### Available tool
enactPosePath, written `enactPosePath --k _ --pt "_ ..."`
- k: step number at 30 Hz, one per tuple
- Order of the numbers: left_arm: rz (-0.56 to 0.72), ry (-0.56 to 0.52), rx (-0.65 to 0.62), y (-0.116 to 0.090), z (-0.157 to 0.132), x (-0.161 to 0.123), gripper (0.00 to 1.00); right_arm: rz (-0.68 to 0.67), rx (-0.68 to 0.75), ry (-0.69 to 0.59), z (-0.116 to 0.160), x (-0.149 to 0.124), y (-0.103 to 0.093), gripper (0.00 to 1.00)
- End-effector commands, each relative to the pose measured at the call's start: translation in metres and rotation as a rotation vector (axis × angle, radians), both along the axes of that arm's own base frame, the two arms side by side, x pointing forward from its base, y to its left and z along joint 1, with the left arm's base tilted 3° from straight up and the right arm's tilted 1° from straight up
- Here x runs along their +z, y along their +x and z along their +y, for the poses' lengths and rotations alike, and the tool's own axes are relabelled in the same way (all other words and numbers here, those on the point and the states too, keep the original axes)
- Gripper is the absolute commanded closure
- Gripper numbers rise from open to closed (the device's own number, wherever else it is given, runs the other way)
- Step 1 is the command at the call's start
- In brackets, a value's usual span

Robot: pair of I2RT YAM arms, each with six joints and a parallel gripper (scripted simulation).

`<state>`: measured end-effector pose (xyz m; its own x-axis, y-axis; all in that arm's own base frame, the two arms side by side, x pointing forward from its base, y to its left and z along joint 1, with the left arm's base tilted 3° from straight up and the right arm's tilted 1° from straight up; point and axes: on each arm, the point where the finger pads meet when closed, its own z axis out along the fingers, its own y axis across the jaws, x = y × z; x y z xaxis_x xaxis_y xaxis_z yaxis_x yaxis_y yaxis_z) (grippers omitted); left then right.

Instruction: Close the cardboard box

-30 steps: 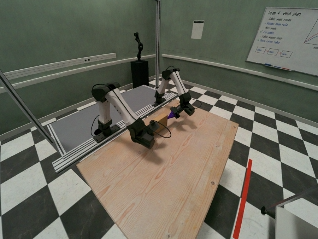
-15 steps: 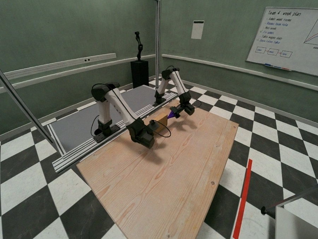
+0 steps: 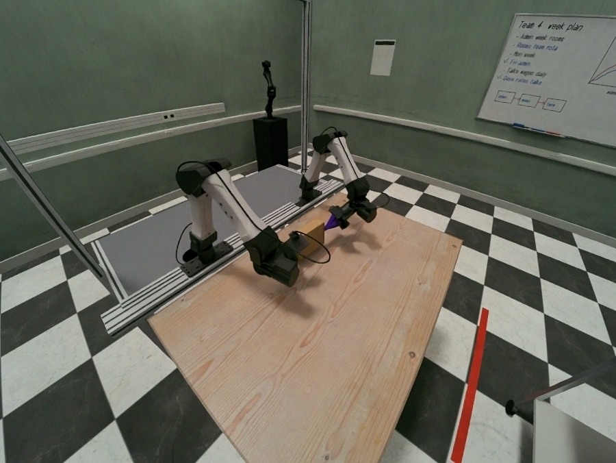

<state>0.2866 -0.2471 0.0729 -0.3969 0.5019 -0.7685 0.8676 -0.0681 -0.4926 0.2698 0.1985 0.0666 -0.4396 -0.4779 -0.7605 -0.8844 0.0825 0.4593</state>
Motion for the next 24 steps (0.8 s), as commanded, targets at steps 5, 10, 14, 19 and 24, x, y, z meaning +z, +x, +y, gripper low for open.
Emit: enactPosePath --k 5,10,14,19,24 --pt "-0.068 -0.027 -0.01 -0.0013 -0.0068 0.0107 0.99 -0.057 0.016 0.027 0.0085 0.0092 -0.0009 0.99" --pt "-0.081 -0.028 -0.01 -0.0009 -0.0068 0.0106 0.99 -0.07 0.016 0.026 0.0086 0.0092 -0.0005 0.99" --pt "-0.092 -0.029 -0.01 -0.0006 -0.0068 0.0107 0.99 -0.083 0.017 0.025 0.0087 0.0097 -0.0001 0.99" --pt "-0.11 -0.029 -0.009 0.0 -0.0069 0.0103 0.99 -0.099 0.016 0.023 0.0087 0.0091 0.0005 0.99" --pt "-0.13 -0.03 -0.008 0.0006 -0.0068 0.0101 0.99 -0.119 0.017 0.022 0.0088 0.009 0.0011 0.99"
